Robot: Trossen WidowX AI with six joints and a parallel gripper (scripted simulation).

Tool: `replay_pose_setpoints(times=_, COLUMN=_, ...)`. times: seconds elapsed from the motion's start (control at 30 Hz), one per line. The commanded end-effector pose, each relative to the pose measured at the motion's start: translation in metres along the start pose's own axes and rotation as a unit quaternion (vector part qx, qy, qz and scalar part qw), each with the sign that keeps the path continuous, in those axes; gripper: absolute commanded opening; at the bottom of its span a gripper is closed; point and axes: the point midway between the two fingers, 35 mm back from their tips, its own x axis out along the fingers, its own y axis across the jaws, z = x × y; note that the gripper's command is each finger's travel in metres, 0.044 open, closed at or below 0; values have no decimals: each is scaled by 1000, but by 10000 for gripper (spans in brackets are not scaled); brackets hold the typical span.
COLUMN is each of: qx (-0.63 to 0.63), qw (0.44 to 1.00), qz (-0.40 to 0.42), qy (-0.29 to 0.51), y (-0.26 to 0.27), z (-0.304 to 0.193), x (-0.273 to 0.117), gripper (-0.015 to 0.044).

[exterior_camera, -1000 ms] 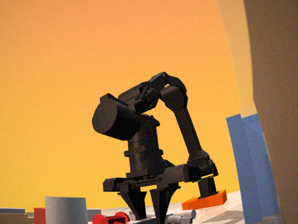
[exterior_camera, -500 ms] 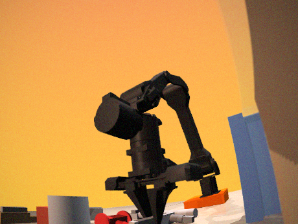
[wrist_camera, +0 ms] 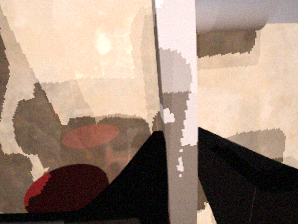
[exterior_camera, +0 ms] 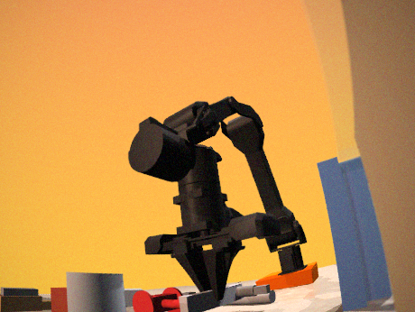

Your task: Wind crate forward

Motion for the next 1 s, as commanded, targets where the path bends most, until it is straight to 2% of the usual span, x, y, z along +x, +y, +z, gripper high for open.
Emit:
replay_pose_setpoints(times=0.0, qx=2, qw=1000, qz=-1, qy=16, y=-1, z=-10, x=-55, gripper=0)
replay_pose_setpoints(times=0.1, qx=2, qw=1000, qz=-1, qy=15, y=-1, z=-6, x=-98, gripper=0)
replay_pose_setpoints(times=0.23, qx=2, qw=1000, qz=0, qy=14, y=0, z=3, x=-135, gripper=0)
replay_pose_setpoints(times=0.77, qx=1, qw=1000, qz=-2, qy=10, y=0, z=4, x=-133, gripper=0)
replay_pose_setpoints(times=0.97, qx=67, qw=997, qz=-20, qy=19, y=19, z=3, x=-139, gripper=0)
